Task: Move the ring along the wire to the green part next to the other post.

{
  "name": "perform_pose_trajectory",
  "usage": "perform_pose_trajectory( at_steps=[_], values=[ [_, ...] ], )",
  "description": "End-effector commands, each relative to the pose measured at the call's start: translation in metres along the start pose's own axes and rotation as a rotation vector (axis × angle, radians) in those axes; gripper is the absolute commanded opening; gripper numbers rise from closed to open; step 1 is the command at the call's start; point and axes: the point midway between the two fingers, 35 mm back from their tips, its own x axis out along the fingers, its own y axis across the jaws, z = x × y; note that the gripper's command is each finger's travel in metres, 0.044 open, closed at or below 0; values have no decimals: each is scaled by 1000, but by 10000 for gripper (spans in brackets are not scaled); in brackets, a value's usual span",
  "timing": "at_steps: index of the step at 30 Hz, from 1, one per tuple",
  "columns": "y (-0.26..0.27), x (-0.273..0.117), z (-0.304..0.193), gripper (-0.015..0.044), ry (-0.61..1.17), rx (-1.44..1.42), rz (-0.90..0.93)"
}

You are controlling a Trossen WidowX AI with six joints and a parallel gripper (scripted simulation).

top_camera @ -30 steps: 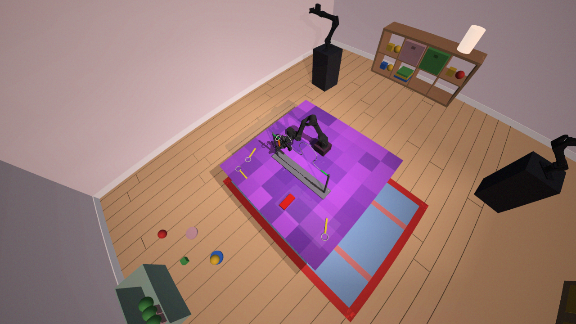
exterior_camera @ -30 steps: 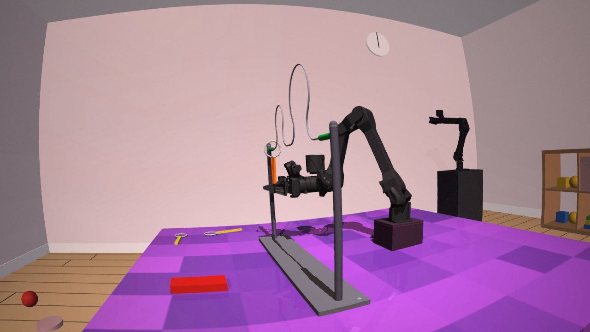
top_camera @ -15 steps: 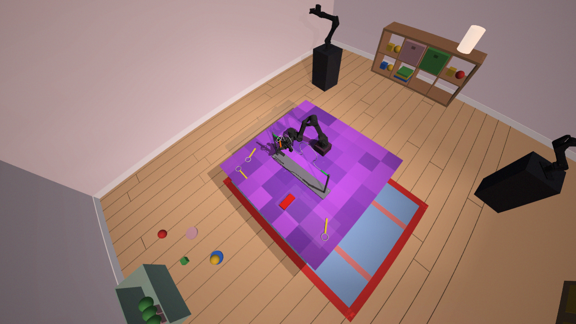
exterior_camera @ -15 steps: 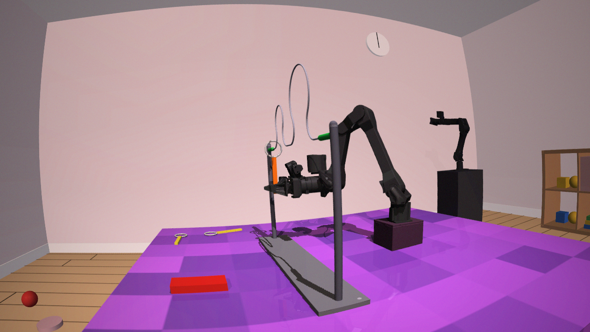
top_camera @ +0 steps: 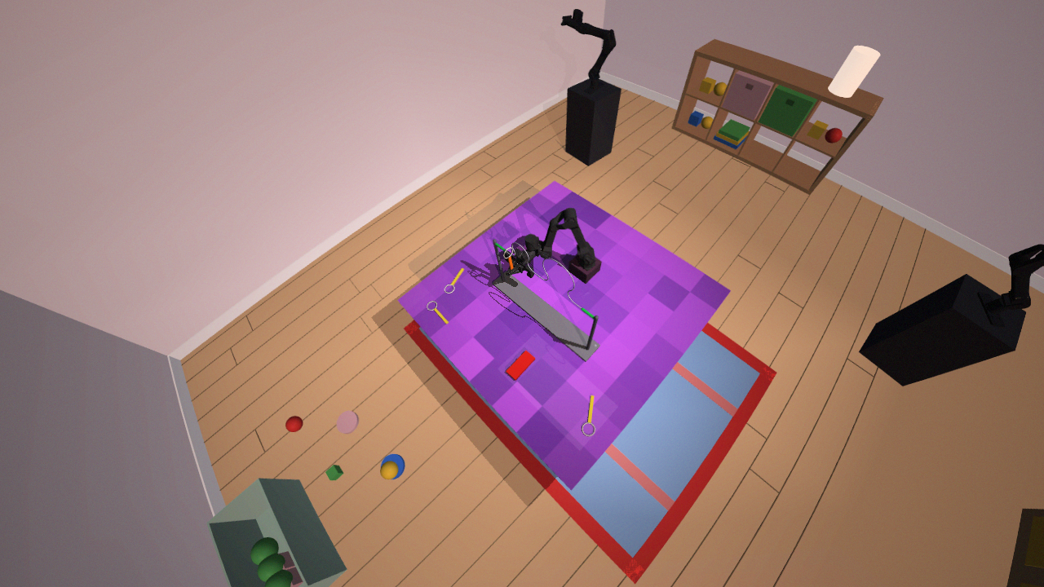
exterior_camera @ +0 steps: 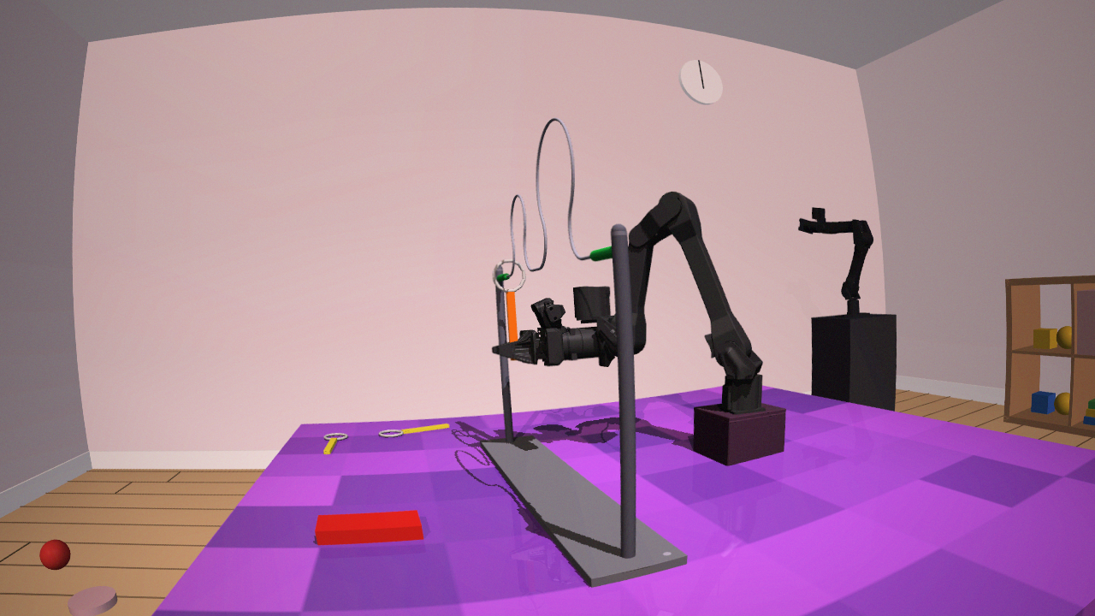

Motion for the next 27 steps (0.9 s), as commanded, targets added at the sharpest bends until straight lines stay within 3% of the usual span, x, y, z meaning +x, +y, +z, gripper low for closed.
perform_pose_trajectory(
  at_steps=[1, 27],
  values=[
    [10, 0, -1, -150, 0, 39, 1],
    [82, -5, 16, -150, 49, 454, 19]
  ],
)
